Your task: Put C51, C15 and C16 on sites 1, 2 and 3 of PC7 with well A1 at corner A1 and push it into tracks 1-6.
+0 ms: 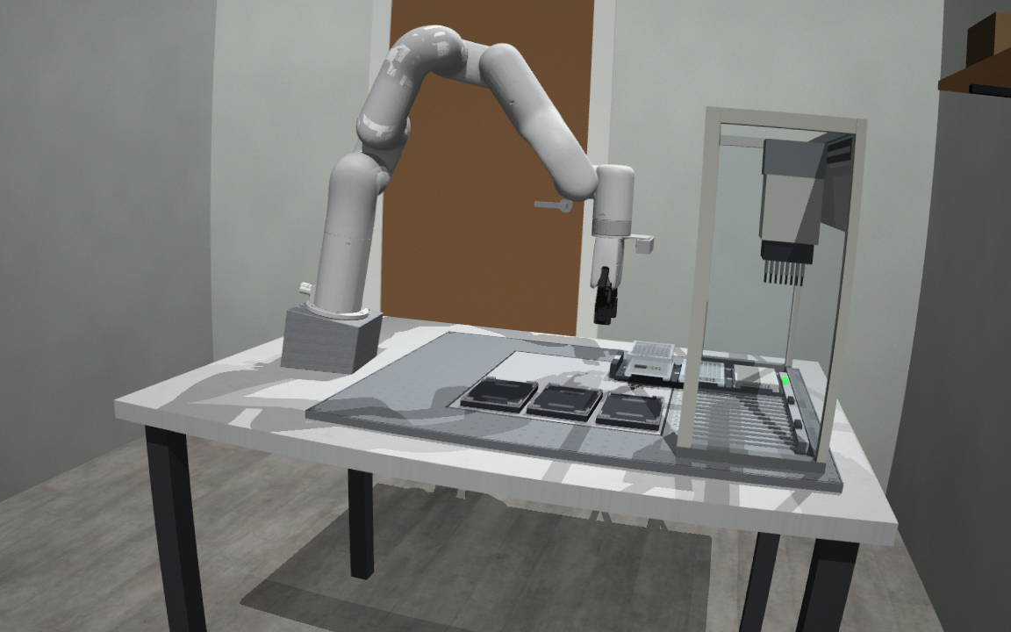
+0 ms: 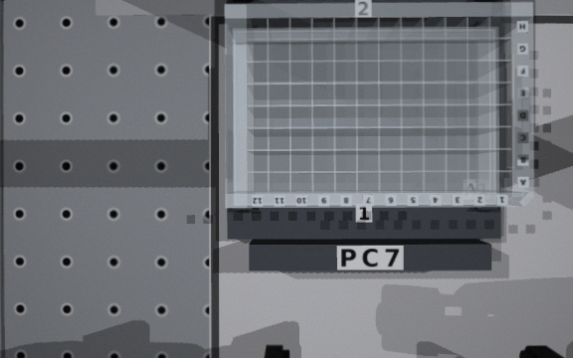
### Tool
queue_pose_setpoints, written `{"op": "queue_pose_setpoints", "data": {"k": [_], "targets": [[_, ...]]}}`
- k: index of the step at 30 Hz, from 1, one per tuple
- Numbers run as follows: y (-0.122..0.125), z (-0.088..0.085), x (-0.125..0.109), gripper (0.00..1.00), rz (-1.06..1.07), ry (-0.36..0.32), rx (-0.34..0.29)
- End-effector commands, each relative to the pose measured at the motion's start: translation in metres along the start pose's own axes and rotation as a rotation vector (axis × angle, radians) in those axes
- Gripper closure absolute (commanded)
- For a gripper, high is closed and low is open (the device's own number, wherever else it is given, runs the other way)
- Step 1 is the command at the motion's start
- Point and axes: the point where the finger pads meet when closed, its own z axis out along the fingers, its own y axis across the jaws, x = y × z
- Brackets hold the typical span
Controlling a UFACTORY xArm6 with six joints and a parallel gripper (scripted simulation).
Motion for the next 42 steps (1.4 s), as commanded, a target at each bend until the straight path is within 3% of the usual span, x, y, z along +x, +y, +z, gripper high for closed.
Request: {"op": "queue_pose_setpoints", "data": {"k": [1, 42], "targets": [[0.0, -0.009, 0.002, 0.18, 0.0, 0.005, 0.001], [0.0, -0.068, 0.001, 0.18, 0.0, 0.005, 0.001]]}}
